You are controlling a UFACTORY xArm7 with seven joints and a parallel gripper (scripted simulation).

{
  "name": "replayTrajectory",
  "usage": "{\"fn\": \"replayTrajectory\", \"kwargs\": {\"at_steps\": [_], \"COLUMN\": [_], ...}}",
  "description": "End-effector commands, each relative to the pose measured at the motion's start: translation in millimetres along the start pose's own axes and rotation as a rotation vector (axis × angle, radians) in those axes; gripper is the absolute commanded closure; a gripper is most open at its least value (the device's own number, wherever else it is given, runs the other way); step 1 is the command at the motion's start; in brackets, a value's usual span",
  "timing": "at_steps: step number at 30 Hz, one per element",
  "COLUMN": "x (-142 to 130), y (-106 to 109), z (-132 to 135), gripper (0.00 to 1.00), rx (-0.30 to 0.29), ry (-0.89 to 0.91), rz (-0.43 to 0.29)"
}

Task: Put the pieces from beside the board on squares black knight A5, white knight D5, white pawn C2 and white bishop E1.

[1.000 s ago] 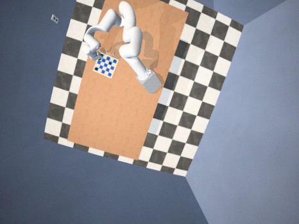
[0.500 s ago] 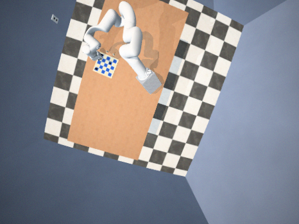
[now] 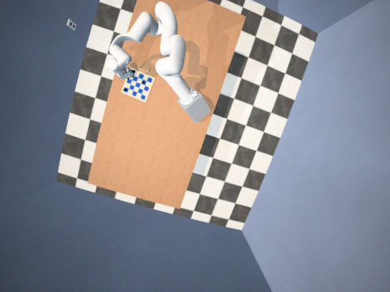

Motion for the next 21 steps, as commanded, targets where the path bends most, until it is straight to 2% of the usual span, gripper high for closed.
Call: {"fn": "replayTrajectory", "kwargs": {"at_steps": [1,6,12,14,21], "x": [0,0,0,0,0], "y": [1,4,22,22,60], "z": [-1,-1,-1,-1,-1], "gripper": [0.63,0.63,0.63,0.63,0.63], "rx": [0.002,0.003,0.003,0.003,0.003], "ry": [0.001,0.001,0.001,0.001,0.001], "rz": [0.002,0.002,0.002,0.002,0.002]}}
Point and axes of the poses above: the point where the finger pads meet when closed, its own y axis back along the fingers, its own z axis across the jaws, x = y × z, the point moved 2 cm from there along y, back along the fingers, and after that the axes turned 7 degrees about y, right-handed, at the moved point
